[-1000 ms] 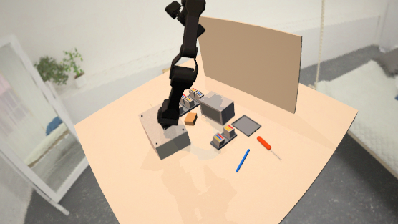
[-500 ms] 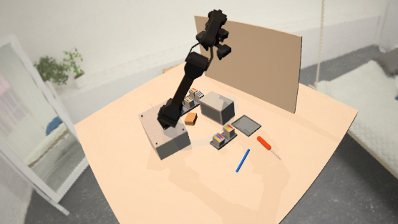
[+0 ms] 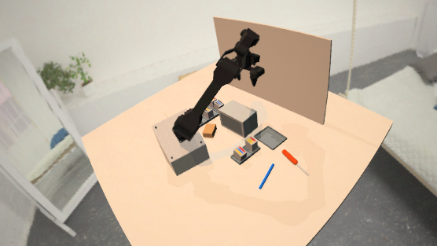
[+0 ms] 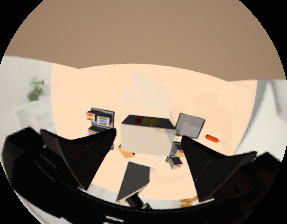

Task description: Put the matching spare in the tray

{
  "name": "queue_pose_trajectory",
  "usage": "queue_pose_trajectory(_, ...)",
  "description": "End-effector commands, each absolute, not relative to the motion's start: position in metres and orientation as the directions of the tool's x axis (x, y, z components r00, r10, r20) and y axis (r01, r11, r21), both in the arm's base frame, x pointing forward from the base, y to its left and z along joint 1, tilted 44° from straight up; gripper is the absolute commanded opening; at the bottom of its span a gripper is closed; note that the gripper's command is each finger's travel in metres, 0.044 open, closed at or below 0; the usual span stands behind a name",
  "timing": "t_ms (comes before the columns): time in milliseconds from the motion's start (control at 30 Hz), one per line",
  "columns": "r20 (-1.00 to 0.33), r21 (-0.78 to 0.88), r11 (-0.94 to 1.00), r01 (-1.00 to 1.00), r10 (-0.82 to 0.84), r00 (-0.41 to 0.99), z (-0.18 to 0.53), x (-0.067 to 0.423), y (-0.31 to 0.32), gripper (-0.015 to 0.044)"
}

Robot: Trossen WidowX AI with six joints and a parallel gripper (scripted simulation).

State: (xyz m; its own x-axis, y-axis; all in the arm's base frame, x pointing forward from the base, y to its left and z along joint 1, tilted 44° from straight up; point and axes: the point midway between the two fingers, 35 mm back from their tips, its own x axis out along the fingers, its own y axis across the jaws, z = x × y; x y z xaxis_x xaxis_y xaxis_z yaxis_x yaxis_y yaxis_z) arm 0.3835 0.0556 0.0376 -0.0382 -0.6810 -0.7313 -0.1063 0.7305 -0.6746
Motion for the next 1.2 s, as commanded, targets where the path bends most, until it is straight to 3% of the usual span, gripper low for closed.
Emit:
queue_pose_trajectory(0, -0.721, -0.683, 0.721, -0.117, -0.691, -0.048, 0.022, 0.383, 0.040, 0.0440)
queue_pose_trajectory(133, -0.720, -0.685, 0.719, -0.118, -0.693, -0.044, -0.007, 0.380, 0.012, 0.0440)
queue_pose_trajectory(733, -0.720, -0.686, 0.720, -0.103, -0.693, -0.044, -0.007, 0.379, 0.009, 0.0440)
queue_pose_trajectory(933, -0.724, -0.647, 0.656, 0.389, -0.688, -0.046, 0.046, 0.348, -0.035, 0.0440)
queue_pose_trajectory(1167, -0.722, -0.395, 0.353, 0.848, -0.690, -0.049, 0.092, 0.293, -0.081, 0.0440)
